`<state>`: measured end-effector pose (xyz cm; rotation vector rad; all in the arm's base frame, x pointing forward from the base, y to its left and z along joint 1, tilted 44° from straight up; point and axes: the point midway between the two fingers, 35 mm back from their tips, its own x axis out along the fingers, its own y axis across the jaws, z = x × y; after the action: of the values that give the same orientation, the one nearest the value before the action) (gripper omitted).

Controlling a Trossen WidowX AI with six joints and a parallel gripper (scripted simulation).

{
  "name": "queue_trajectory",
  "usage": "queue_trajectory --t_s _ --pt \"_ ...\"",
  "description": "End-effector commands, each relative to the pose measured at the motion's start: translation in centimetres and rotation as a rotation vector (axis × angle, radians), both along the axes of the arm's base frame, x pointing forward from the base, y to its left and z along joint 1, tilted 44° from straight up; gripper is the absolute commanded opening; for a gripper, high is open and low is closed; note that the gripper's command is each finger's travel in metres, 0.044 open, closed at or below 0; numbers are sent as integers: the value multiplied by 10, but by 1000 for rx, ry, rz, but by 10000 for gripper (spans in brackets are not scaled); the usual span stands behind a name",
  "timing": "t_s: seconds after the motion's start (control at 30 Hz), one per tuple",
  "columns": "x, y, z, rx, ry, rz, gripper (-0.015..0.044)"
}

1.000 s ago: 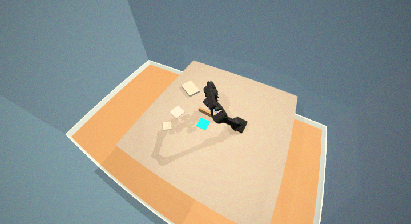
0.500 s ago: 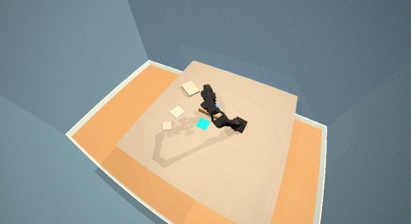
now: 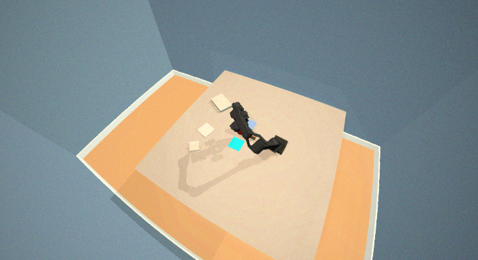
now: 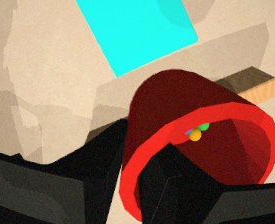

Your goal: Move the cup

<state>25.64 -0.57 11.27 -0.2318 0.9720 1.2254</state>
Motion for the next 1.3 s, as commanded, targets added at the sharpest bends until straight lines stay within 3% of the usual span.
queue_trajectory --t_s 0.0,0.67,1.27 --pt "-1 9 10 1 -5 -1 0" --pt "-5 48 50 4 -5 -1 0" --pt "-4 60 37 3 -6 -1 0"
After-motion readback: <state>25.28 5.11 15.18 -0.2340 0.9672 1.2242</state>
